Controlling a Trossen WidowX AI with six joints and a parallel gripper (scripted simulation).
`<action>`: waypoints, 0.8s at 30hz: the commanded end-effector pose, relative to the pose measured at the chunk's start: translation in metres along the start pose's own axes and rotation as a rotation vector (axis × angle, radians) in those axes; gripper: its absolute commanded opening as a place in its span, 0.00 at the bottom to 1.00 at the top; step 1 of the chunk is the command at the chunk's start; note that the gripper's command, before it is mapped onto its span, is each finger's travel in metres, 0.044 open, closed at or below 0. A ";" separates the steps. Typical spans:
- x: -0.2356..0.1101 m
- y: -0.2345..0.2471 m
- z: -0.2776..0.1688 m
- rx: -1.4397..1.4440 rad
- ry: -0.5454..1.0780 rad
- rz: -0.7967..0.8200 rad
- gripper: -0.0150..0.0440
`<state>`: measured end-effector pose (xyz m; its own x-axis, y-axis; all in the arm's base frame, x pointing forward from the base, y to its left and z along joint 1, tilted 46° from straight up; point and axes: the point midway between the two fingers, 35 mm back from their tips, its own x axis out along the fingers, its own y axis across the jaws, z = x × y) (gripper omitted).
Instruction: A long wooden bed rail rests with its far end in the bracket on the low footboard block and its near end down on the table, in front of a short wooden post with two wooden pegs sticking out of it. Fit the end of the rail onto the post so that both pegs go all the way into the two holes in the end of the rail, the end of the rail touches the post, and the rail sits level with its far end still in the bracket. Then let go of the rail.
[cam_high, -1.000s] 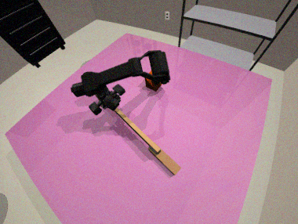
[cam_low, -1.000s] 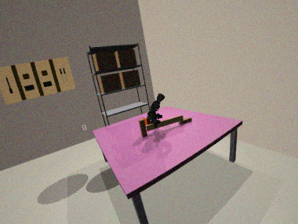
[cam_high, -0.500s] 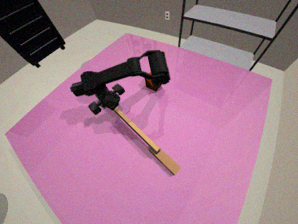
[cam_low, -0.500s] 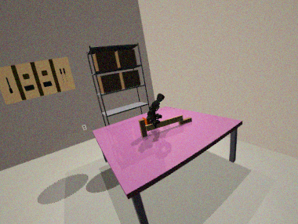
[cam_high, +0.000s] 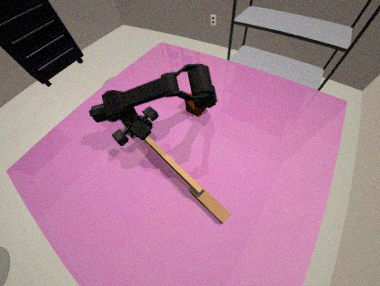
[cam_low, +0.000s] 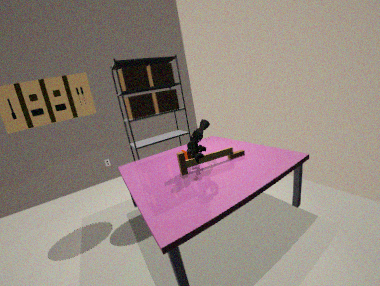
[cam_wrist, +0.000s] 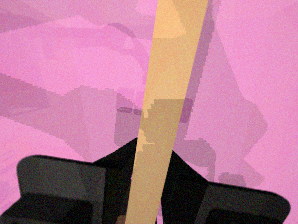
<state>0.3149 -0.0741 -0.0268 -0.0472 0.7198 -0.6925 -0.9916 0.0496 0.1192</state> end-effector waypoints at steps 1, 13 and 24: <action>-0.005 -0.002 -0.003 -0.001 0.005 -0.015 0.25; -0.005 -0.002 -0.006 -0.001 0.005 -0.015 0.25; 0.000 0.000 -0.004 0.000 0.000 0.000 0.57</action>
<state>0.3147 -0.0773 -0.0297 -0.0468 0.7194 -0.6930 -0.9917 0.0495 0.1183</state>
